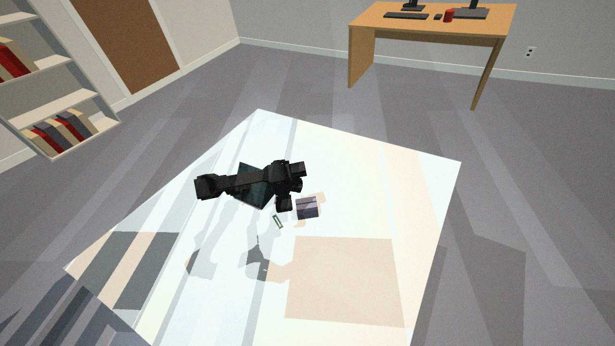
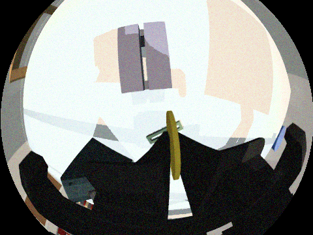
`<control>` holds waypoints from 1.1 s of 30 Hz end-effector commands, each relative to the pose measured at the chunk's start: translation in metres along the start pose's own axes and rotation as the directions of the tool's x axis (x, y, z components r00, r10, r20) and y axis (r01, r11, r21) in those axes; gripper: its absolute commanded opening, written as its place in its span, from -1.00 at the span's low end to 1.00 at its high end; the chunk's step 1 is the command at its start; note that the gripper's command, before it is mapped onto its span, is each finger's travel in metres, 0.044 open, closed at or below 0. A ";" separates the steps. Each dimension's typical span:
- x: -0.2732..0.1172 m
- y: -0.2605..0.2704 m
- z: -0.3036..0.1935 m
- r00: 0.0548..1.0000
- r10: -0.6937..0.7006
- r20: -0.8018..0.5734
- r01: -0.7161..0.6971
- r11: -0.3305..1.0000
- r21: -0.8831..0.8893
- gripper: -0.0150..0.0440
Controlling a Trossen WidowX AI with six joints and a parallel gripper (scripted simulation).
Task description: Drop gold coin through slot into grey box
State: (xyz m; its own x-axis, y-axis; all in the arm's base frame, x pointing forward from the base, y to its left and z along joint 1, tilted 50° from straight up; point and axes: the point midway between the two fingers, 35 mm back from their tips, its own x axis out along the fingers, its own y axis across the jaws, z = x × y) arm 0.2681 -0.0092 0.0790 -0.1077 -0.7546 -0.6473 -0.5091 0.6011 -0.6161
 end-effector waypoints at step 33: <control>0.005 0.018 0.084 1.000 0.003 0.010 -0.003 1.000 0.011 -0.48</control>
State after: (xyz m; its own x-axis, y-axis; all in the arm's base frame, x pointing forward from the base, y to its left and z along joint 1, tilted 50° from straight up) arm 0.3269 0.0178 0.0280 -0.1054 -0.7536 -0.6489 -0.5075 0.6019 -0.6166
